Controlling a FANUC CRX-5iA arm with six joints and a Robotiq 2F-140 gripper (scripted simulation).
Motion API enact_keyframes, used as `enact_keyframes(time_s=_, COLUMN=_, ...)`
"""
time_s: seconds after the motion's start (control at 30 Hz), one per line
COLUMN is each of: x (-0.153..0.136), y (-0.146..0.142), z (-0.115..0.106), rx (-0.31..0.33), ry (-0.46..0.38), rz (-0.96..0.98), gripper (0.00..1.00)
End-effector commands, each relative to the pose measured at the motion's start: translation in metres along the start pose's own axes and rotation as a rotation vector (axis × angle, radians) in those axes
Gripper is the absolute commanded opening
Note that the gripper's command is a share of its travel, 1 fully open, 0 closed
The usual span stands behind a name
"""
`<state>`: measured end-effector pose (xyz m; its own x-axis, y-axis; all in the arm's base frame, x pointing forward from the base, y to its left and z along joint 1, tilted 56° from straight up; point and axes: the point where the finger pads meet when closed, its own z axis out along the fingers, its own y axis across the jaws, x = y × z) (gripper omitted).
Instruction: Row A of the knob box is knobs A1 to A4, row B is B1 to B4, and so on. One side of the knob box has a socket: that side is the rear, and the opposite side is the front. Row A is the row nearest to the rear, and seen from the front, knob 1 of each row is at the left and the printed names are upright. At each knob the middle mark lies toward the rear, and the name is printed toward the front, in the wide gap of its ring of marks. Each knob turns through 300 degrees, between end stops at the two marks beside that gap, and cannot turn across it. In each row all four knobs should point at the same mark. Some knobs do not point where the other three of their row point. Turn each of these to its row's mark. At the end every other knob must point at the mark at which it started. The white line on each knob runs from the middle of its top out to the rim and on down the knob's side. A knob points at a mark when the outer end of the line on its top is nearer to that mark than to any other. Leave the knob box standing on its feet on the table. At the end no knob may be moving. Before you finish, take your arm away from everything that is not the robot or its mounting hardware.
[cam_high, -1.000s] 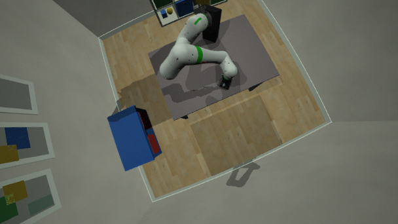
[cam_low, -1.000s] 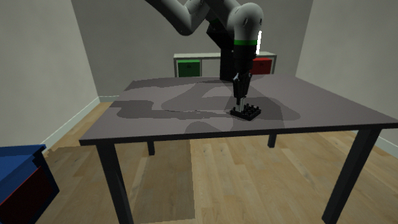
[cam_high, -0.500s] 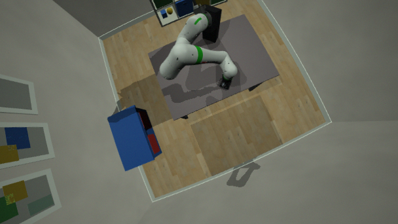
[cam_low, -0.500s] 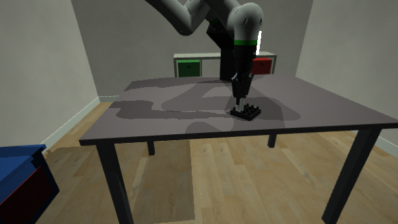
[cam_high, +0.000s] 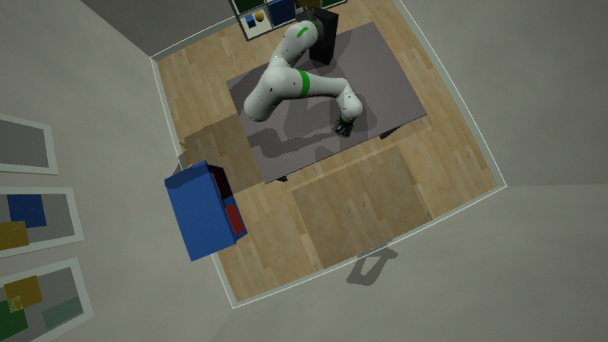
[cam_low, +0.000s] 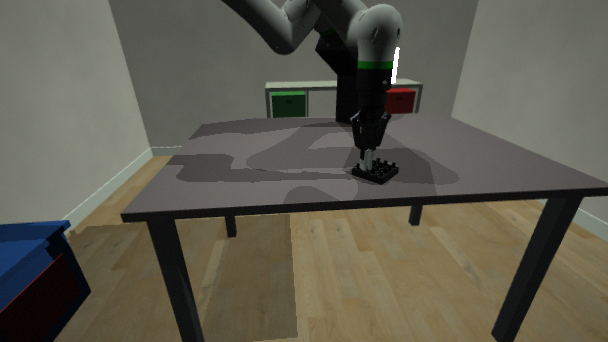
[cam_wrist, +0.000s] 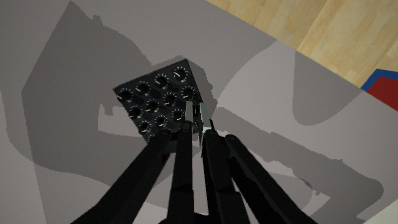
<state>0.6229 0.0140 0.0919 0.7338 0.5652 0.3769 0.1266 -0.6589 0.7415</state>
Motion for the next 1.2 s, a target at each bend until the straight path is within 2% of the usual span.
enact_keyframes(time_s=0.0, x=0.0001, y=-0.0001, z=-0.0001, rx=-0.002, ry=0.003, rz=0.094, gripper=0.05)
enact_keyframes(time_s=0.9, x=0.0001, y=-0.0001, z=-0.0001, rx=-0.001, ry=0.004, rz=0.743, gripper=0.05)
enact_keyframes(time_s=1.17, x=0.0001, y=-0.0001, z=-0.0001, rx=0.0, ry=0.004, rz=0.864, gripper=0.05)
